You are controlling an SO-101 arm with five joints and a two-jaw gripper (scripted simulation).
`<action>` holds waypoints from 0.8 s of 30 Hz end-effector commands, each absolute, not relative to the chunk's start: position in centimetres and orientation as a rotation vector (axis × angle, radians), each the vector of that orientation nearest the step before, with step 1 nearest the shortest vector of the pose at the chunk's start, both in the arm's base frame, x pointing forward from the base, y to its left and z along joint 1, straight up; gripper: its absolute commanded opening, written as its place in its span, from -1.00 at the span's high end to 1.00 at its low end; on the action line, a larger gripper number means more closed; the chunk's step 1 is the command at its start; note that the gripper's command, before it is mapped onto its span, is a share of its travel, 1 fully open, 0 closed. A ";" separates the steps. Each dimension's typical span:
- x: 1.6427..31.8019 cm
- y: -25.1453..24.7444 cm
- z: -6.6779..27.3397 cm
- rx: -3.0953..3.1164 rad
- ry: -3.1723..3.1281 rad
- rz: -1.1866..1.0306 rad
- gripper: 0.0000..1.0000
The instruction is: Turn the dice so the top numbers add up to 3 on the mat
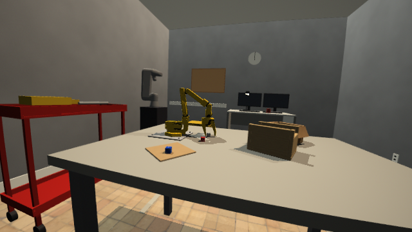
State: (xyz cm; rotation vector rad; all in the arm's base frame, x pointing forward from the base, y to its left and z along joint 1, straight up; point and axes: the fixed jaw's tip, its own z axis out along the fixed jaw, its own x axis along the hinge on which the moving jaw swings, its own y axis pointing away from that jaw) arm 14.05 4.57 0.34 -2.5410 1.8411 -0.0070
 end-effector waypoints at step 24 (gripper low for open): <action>14.0 4.4 5.8 -2.536 1.842 -0.009 0.41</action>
